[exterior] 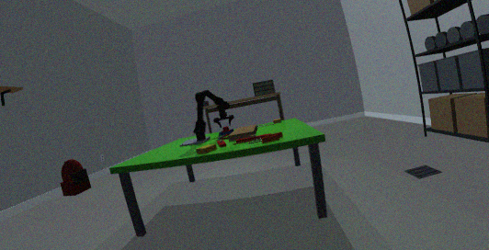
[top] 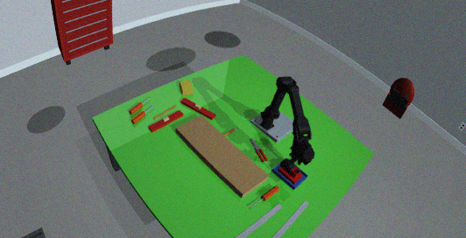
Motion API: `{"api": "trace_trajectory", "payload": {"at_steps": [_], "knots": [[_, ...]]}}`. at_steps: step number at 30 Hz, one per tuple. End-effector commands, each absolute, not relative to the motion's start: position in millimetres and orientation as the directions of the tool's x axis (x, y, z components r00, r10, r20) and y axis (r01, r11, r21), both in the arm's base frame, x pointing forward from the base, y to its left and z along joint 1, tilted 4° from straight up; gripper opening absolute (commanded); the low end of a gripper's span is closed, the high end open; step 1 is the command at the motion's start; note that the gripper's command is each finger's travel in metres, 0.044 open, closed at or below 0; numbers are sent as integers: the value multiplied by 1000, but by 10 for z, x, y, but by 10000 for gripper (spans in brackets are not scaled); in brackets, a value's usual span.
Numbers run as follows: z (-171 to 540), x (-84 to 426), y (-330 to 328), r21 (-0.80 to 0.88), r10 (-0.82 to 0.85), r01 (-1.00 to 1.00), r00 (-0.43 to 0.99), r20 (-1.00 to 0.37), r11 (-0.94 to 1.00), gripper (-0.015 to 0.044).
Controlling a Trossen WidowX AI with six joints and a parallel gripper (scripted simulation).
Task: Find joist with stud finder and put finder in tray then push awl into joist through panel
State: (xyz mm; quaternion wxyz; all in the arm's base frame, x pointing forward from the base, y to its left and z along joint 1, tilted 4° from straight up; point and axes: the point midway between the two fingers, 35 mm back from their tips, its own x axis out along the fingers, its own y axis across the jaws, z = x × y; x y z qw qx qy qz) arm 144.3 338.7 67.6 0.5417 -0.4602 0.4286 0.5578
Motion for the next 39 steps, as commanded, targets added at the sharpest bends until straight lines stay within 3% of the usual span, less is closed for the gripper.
{"api": "trace_trajectory", "payload": {"at_steps": [1,8,21,30,39], "knots": [[1222,1431,3414,-28,225,-999,18,-974,-41,440],[1182,1532,3368,-27,242,-1000,24,-970,-8,440],[1091,2699,1820,-49,105,-852,122,-987,522,440],[974,2906,478,-58,-20,-509,80,-997,859,440],[875,2553,-677,-80,-82,-67,-25,-996,995,440]]}}
